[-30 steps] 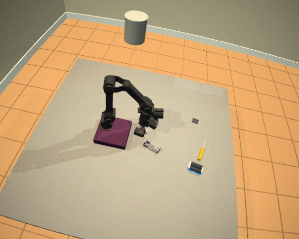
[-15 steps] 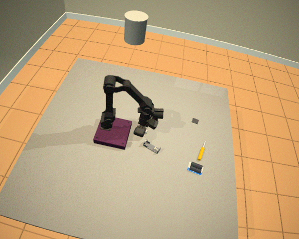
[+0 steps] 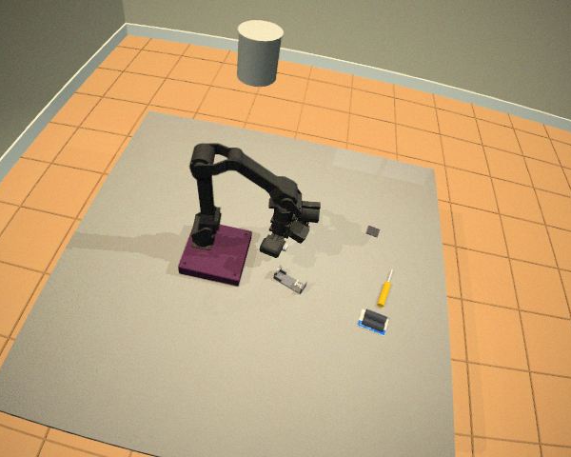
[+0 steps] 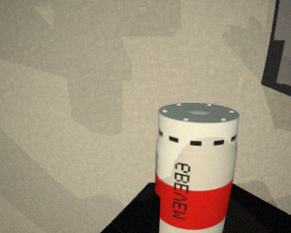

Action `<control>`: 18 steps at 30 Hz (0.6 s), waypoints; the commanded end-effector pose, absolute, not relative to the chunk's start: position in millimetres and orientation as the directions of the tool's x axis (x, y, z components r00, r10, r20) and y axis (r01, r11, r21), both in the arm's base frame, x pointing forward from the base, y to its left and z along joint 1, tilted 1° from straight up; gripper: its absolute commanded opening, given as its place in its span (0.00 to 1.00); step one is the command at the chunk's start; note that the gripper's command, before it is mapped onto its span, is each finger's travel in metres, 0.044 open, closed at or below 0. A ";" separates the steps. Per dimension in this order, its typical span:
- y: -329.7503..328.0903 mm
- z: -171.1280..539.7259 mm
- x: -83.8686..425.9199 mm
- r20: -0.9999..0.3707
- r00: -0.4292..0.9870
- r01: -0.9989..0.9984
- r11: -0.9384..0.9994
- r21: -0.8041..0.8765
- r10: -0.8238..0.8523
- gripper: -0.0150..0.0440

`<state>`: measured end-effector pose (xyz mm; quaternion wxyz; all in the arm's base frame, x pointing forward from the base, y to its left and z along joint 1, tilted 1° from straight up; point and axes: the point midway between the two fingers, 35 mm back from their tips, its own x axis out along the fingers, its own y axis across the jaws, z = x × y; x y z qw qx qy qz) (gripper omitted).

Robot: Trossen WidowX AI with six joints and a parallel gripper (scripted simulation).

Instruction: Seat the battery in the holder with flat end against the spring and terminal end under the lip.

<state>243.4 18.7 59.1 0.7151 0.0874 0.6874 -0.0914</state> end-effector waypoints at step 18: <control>-76.6 84.7 300.4 -0.999 0.036 0.418 0.909 -0.002 -0.018 0.40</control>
